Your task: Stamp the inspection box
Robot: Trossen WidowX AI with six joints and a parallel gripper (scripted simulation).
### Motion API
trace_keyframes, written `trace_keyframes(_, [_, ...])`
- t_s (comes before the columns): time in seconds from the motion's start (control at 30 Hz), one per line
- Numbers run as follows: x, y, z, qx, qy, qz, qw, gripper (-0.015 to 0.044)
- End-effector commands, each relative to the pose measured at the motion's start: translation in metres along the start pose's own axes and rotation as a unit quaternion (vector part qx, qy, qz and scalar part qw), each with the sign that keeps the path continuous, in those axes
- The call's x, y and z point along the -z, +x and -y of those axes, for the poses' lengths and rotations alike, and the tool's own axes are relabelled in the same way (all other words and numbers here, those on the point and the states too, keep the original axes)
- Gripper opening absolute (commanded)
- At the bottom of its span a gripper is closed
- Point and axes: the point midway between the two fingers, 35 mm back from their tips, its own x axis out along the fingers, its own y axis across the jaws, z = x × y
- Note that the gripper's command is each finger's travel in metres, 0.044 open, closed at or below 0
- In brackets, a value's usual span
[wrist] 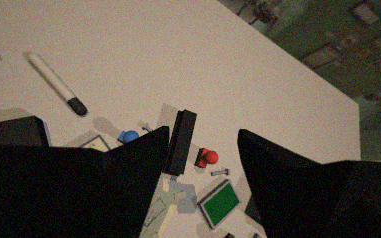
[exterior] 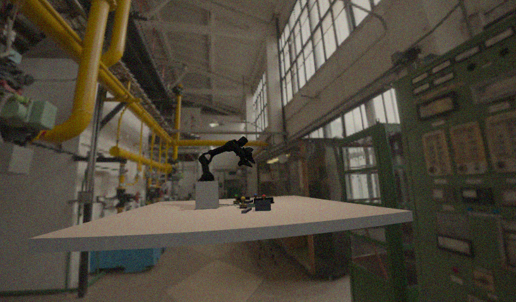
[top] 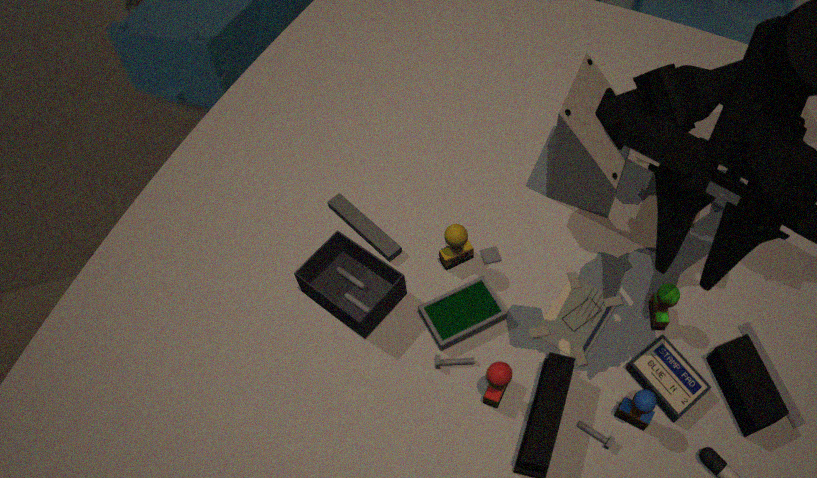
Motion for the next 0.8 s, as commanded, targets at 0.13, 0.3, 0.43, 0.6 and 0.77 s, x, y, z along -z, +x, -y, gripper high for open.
trace_keyframes(0.13, [0.104,0.048,-0.083,-0.128,0.153,-0.230,0.952,0.0224])
trace_keyframes(0.3, [0.146,0.045,-0.119,-0.157,0.204,-0.336,0.906,0.0224])
trace_keyframes(0.43, [0.147,0.045,-0.119,-0.157,0.205,-0.338,0.905,0.0224])
trace_keyframes(0.6, [0.147,0.045,-0.119,-0.157,0.205,-0.338,0.905,0.0224])
trace_keyframes(0.77, [0.150,0.045,-0.119,-0.157,0.204,-0.338,0.905,0.0224])
